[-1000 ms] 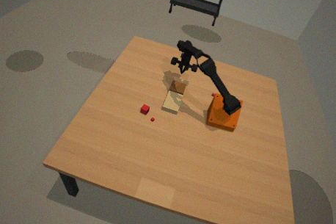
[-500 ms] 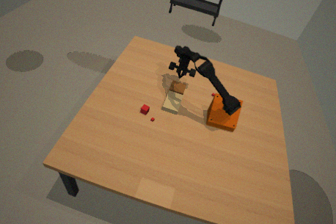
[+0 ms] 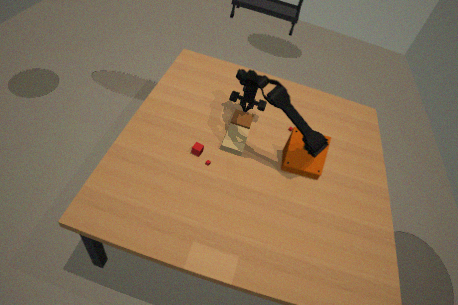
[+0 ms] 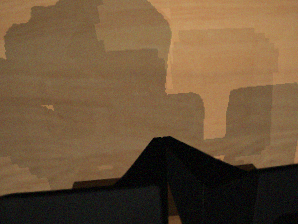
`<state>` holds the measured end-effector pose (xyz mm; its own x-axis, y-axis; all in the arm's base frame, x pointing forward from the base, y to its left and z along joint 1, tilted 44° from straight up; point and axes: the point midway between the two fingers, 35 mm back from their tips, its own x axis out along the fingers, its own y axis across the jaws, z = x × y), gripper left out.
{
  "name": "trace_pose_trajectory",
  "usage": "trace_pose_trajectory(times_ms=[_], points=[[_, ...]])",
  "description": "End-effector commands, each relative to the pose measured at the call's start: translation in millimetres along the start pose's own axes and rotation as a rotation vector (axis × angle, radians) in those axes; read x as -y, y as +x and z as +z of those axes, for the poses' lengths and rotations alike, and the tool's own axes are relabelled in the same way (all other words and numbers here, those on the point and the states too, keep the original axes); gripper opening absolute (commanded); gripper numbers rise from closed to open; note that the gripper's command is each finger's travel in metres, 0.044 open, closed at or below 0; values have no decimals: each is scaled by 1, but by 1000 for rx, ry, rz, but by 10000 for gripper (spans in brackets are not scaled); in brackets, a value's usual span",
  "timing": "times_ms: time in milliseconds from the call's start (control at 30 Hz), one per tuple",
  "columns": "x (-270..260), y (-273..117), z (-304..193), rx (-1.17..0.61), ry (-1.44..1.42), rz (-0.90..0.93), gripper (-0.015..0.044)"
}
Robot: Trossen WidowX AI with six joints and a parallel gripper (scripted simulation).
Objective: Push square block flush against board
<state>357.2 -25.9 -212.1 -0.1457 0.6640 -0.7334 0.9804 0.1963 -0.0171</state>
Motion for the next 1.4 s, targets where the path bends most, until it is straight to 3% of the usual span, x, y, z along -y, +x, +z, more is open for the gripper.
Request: trace_pose_trajectory(times_ms=[0, 533, 1367], points=[[0, 2, -8, -4, 2, -3, 0], [-1, 2, -33, -5, 2, -3, 0], [-4, 2, 5, -3, 1, -2, 0]])
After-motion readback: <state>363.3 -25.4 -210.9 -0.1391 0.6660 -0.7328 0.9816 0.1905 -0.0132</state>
